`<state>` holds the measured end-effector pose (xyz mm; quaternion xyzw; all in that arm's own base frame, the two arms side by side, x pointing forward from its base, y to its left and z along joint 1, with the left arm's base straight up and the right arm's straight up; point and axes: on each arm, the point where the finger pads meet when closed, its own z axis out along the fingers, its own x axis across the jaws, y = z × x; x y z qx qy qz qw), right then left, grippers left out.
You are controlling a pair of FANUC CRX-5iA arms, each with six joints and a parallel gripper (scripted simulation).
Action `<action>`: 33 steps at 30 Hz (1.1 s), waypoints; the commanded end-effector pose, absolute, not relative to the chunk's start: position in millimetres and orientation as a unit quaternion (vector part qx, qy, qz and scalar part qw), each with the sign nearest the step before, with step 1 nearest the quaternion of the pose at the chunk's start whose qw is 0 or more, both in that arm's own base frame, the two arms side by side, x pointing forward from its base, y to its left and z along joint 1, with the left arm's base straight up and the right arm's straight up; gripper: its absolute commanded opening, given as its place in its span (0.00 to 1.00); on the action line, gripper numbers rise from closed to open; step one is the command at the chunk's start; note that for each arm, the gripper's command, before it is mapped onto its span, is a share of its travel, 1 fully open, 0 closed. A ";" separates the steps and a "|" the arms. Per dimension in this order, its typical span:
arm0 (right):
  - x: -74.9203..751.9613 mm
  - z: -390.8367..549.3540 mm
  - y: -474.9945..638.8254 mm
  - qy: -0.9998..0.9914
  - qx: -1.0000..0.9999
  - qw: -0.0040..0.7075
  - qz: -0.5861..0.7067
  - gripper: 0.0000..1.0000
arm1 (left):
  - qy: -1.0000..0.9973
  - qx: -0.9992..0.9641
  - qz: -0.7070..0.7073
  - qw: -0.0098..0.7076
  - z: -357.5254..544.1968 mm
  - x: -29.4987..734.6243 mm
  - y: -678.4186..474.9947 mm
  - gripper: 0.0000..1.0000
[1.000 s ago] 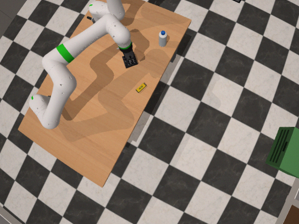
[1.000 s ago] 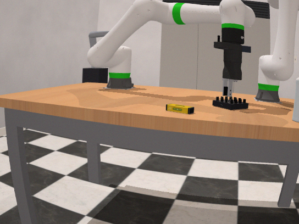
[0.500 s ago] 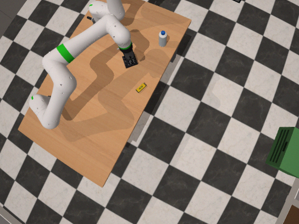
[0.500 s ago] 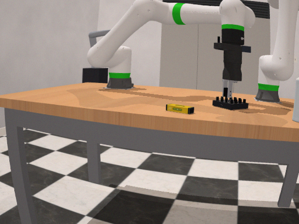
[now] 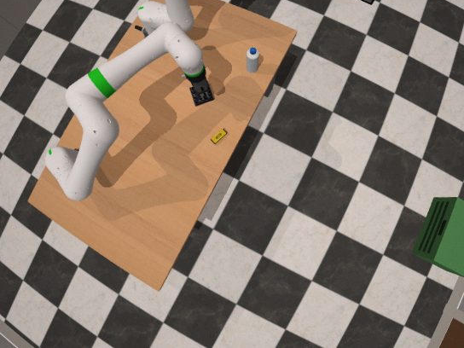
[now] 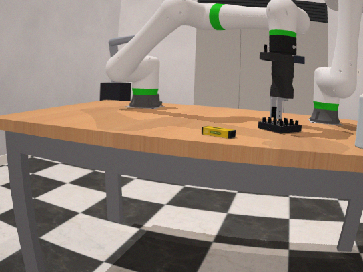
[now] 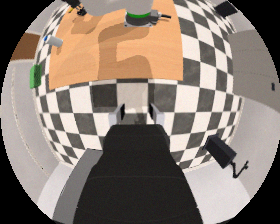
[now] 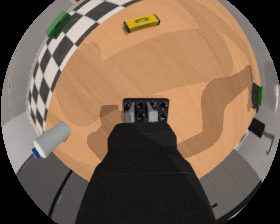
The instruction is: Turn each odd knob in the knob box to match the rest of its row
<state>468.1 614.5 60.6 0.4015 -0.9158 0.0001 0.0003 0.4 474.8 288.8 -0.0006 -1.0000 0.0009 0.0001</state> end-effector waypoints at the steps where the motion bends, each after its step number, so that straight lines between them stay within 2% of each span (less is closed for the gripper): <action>1: 468.5 60.1 614.9 -0.916 0.402 -0.001 0.000 0.46 | -1.000 -0.001 0.000 0.000 289.7 0.6 475.0 1.00; 25: 468.5 48.9 614.9 -0.916 0.402 -0.001 0.000 0.46 | -1.000 -0.001 0.000 0.000 289.7 0.6 475.0 1.00; 26: 468.5 48.9 614.9 -0.916 0.402 -0.001 0.000 0.30 | -1.000 -0.001 0.000 0.000 289.7 0.6 475.0 1.00; 33: 468.5 48.9 614.9 -0.916 0.402 -0.001 0.000 0.30 | -1.000 -0.001 0.000 0.000 289.7 0.6 475.0 1.00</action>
